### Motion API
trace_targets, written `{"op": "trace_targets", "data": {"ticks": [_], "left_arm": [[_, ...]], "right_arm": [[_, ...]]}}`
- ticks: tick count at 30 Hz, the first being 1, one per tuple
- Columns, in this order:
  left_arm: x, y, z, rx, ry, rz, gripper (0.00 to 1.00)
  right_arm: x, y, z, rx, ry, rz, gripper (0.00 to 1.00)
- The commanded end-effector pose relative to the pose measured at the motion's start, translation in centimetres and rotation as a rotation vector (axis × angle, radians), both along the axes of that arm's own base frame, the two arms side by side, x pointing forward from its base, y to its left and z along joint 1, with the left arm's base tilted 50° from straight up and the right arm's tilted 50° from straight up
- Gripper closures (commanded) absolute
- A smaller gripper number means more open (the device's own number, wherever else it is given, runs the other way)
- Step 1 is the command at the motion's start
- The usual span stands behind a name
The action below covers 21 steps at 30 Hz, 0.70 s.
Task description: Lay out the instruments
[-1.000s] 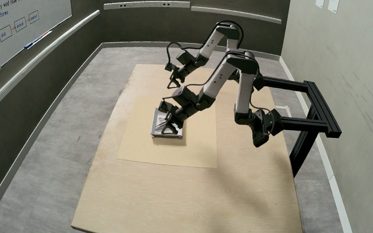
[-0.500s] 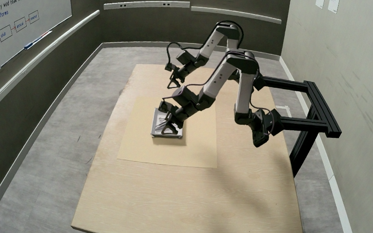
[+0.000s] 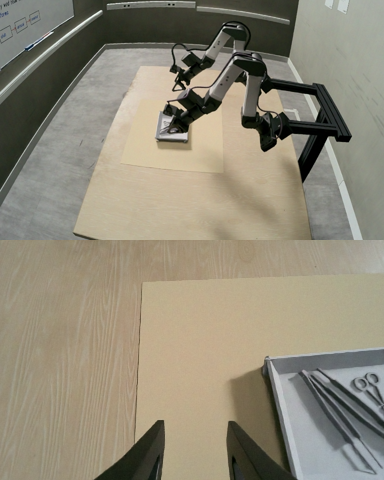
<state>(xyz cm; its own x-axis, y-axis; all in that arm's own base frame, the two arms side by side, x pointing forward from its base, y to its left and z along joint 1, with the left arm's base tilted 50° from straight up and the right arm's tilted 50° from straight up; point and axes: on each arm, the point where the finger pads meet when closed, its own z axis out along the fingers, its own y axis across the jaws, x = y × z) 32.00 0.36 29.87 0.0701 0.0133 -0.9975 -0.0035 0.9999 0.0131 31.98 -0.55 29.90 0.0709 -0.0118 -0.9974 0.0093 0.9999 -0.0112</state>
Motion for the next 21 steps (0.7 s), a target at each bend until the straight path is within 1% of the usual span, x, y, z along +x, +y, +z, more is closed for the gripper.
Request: {"op": "trace_targets", "data": {"ticks": [1, 4, 5, 21], "left_arm": [[-0.13, 0.08, 0.55, 0.000, -0.016, 0.002, 0.67], [-0.13, 0.08, 0.55, 0.000, -0.016, 0.002, 0.67], [-0.13, 0.08, 0.55, 0.000, -0.016, 0.002, 0.67], [-0.13, 0.08, 0.55, 0.000, -0.016, 0.002, 0.67]], "right_arm": [[-0.12, 0.10, 0.52, -0.002, -0.015, 0.004, 0.00], [-0.12, 0.10, 0.52, -0.002, -0.015, 0.004, 0.00], [-0.12, 0.10, 0.52, -0.002, -0.015, 0.004, 0.67], [-0.12, 0.10, 0.52, -0.002, -0.015, 0.004, 0.67]]}}
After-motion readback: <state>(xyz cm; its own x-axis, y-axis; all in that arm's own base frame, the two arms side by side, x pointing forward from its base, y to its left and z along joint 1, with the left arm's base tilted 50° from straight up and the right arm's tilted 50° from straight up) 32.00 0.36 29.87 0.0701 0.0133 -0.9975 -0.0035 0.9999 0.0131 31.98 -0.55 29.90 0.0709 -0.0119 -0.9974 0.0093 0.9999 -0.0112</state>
